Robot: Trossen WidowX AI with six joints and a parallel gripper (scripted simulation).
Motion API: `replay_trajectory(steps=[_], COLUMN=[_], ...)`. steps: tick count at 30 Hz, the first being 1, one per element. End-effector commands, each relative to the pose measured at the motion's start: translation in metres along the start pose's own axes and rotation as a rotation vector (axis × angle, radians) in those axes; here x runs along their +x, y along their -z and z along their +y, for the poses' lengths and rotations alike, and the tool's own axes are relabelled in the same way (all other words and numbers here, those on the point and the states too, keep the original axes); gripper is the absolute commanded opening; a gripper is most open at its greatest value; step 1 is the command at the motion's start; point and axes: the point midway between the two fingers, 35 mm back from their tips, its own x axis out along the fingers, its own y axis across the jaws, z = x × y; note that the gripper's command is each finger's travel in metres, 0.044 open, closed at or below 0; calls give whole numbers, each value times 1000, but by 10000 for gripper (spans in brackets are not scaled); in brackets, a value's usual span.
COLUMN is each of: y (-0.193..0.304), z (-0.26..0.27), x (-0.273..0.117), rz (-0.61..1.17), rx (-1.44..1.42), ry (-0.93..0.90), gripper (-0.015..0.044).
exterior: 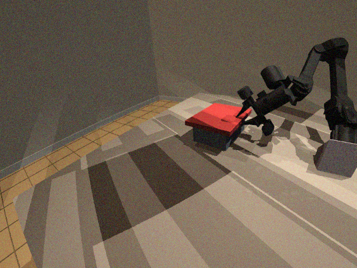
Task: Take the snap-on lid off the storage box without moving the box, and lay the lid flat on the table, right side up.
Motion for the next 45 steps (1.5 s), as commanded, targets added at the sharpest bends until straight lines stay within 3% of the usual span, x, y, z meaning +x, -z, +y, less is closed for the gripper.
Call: replay_trajectory(steps=[1, 45], y=[0, 0], z=[1, 6], x=[-1, -8], rz=[0, 0], rx=[0, 0], ry=[0, 0], gripper=[0, 0])
